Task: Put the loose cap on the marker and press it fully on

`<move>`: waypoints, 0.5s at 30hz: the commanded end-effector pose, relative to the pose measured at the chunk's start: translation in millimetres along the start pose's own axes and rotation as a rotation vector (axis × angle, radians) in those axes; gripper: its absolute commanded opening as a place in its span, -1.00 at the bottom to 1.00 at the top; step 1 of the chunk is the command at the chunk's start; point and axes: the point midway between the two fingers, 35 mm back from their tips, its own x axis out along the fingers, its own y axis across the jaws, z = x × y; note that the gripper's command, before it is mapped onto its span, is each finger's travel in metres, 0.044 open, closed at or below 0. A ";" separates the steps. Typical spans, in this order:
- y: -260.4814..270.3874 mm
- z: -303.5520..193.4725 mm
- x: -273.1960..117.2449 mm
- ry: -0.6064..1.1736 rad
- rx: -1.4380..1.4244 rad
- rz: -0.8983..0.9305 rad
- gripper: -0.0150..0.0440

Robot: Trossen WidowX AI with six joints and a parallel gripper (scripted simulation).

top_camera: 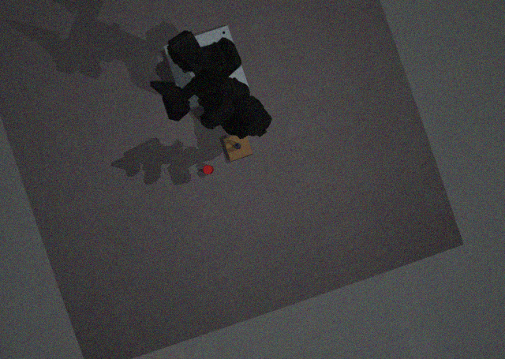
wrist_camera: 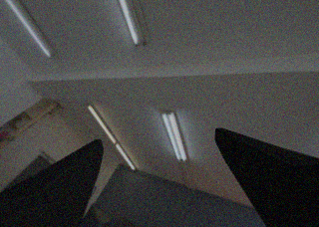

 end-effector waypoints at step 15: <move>-27.6 -138.4 64.7 0.230 0.480 0.237 0.33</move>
